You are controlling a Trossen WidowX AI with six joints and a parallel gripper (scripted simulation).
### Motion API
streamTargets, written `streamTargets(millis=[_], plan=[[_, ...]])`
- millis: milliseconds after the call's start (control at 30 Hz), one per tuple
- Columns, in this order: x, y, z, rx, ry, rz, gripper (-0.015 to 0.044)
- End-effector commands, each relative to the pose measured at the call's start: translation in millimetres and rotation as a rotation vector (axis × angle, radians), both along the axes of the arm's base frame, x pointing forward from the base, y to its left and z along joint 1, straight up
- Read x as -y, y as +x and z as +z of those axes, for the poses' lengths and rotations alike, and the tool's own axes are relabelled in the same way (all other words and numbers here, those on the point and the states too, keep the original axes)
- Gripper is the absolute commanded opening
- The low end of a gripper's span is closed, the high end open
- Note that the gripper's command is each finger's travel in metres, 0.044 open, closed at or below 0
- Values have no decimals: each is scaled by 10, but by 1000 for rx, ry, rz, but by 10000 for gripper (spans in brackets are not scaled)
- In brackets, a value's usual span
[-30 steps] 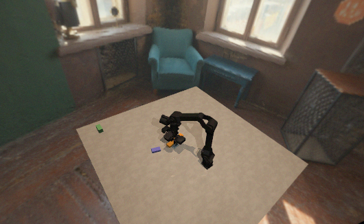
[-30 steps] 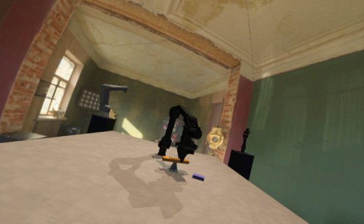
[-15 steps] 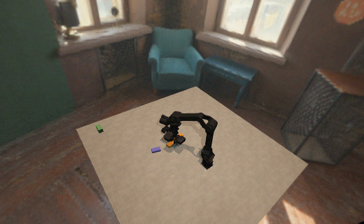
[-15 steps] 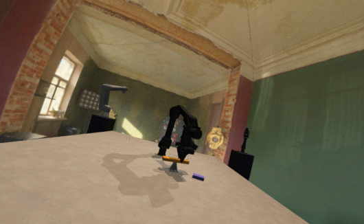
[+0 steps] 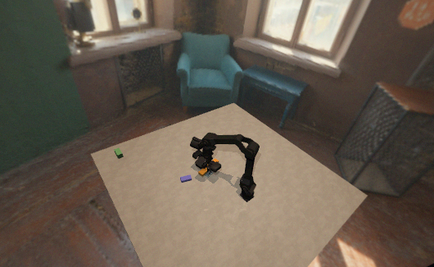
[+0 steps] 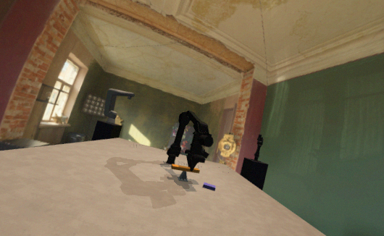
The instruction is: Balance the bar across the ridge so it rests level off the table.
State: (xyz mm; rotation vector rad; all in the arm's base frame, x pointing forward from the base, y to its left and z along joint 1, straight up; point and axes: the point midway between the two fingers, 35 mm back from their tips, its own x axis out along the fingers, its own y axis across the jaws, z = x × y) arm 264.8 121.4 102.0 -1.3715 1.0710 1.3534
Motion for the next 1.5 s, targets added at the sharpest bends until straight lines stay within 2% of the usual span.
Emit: streamTargets(millis=[0, 633, 833, 867, 1467], plan=[[0, 0, 0, 0, 0, 0, 0], [0, 0, 0, 0, 0, 0, 0], [0, 0, 0, 0, 0, 0, 158], [0, 0, 0, 0, 0, 0, 167], [0, 0, 0, 0, 0, 0, 168]])
